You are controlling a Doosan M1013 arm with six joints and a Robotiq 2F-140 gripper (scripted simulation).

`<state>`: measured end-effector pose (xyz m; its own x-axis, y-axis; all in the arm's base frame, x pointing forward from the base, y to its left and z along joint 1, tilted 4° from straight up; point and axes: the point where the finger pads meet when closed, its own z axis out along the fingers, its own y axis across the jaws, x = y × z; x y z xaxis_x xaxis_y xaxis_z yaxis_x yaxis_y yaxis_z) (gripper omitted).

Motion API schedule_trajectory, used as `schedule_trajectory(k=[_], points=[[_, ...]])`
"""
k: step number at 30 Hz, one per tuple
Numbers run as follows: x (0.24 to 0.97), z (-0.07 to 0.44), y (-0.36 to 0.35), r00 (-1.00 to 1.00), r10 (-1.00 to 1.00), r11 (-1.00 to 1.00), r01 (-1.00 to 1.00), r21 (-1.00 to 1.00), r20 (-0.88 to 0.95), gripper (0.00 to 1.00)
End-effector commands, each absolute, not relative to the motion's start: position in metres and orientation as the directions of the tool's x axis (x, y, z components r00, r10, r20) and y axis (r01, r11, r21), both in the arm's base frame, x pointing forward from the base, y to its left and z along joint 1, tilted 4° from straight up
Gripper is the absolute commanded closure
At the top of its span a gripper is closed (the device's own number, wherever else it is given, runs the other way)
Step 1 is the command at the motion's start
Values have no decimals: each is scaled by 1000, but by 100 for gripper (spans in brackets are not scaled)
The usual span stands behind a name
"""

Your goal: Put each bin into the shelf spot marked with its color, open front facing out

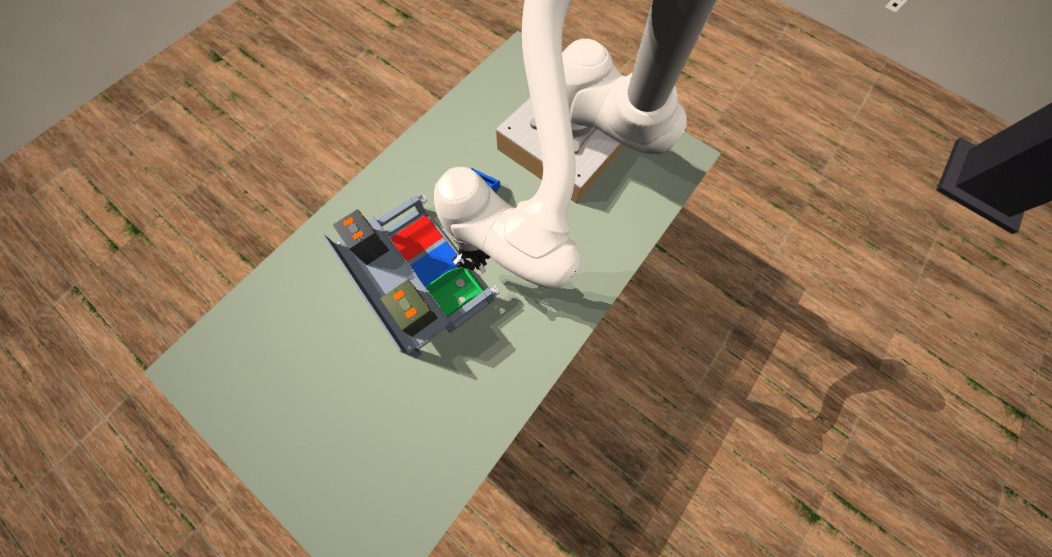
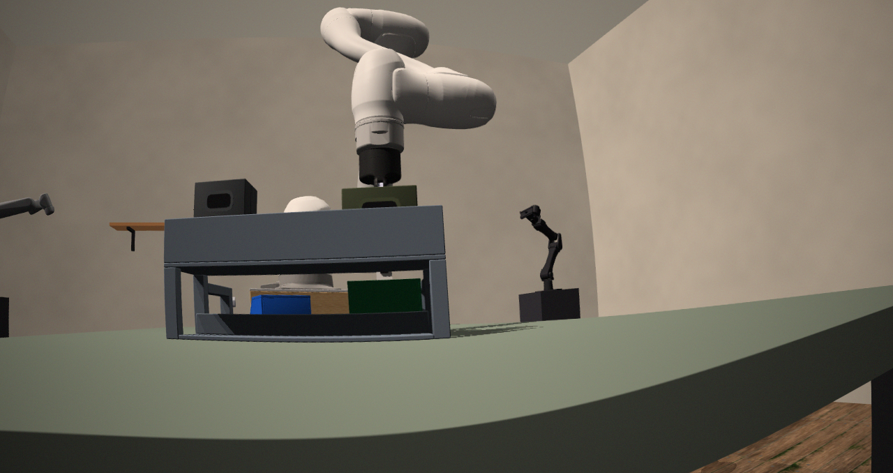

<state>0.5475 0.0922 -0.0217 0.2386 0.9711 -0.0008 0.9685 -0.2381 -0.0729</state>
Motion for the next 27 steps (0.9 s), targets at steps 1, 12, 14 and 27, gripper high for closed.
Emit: schedule_trajectory(k=[1, 12, 14, 27], points=[[552, -9, 92, 242, 970, -241, 968, -68, -1, 90], [553, 7, 92, 242, 970, -242, 968, -68, -2, 90], [553, 7, 92, 242, 970, -242, 968, -68, -2, 90], [553, 7, 92, 242, 970, -242, 968, -68, -2, 90]])
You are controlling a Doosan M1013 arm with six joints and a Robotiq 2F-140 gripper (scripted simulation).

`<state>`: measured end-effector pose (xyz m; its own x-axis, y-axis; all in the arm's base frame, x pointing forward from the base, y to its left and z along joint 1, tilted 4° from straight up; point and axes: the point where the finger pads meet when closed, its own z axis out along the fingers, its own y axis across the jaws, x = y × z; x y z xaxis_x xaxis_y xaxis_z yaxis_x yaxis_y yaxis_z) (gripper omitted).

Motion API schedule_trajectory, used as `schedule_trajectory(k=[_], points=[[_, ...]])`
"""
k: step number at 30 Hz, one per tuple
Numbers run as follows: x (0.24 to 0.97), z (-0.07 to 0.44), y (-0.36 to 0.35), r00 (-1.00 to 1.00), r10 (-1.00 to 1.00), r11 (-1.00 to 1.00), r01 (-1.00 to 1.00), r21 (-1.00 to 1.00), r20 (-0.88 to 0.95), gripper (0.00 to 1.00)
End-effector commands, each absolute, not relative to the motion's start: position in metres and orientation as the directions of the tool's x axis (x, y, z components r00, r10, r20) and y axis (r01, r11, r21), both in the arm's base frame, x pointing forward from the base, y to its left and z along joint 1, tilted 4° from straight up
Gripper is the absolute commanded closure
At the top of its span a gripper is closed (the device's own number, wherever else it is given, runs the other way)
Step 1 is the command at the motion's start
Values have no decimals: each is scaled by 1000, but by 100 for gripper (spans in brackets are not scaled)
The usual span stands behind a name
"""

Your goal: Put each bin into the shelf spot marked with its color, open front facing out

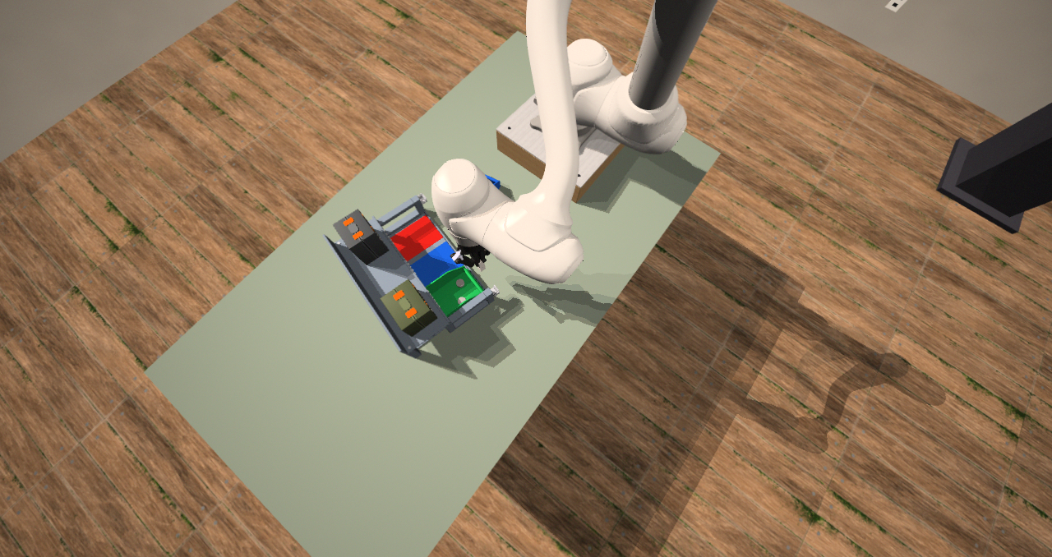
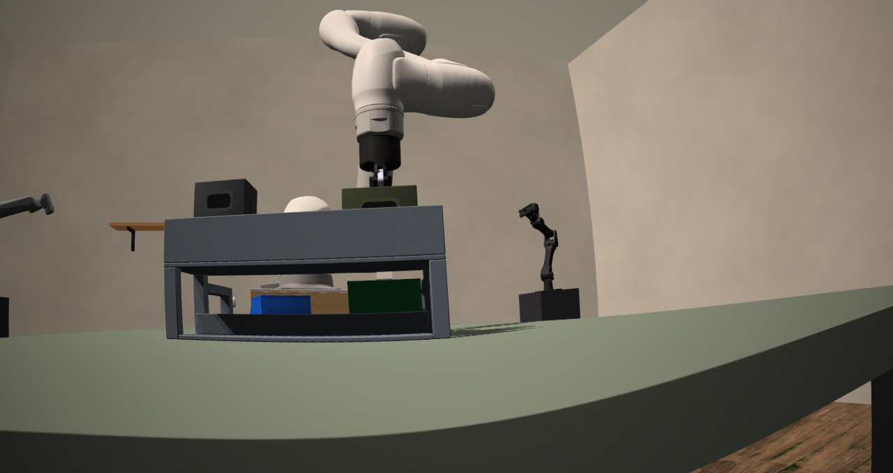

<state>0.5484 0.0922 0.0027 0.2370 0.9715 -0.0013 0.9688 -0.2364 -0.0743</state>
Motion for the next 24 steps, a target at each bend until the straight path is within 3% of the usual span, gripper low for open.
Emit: schedule_trajectory(k=[1, 24], points=[[553, 7, 92, 242, 970, -242, 968, -68, -2, 90], [553, 9, 93, 252, 968, -251, 966, -64, -2, 90]])
